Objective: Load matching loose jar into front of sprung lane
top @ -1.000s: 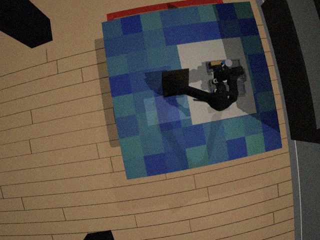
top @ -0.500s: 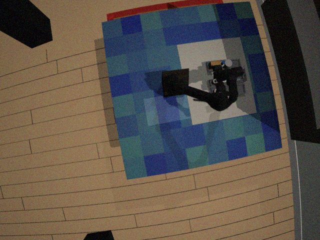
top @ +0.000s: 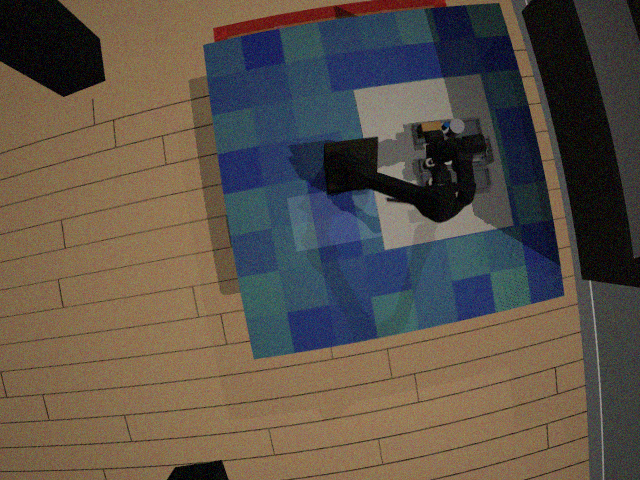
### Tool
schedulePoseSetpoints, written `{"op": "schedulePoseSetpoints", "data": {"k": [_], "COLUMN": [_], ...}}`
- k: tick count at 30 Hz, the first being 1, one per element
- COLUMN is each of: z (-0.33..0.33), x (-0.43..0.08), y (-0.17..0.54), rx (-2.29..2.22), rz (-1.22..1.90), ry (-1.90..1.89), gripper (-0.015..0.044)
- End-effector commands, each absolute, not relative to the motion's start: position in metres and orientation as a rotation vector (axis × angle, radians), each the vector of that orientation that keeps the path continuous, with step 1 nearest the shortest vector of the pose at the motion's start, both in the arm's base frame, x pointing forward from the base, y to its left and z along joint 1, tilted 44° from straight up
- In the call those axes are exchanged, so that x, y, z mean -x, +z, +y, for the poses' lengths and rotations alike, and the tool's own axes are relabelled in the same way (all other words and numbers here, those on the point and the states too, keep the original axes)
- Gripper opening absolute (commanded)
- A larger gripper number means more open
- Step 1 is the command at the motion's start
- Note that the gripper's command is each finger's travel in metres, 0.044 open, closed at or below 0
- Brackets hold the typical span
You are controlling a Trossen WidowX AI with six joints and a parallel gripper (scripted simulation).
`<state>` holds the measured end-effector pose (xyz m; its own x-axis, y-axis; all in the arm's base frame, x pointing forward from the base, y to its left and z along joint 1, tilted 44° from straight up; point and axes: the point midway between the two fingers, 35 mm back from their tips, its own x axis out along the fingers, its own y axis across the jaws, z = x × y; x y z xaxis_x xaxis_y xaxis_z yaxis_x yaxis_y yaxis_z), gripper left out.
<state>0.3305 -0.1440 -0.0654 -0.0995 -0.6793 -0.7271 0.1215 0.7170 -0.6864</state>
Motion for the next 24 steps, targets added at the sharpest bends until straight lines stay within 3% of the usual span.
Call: {"op": "schedulePoseSetpoints", "data": {"k": [1, 24], "z": [-0.1453, -0.1447], "x": [-0.3322, -0.3284], "y": [-0.065, -0.0651], "rx": [0.476, 0.476], "rz": [1.522, 1.522], "ry": [-0.721, -0.721], "gripper": [0.0, 0.0]}}
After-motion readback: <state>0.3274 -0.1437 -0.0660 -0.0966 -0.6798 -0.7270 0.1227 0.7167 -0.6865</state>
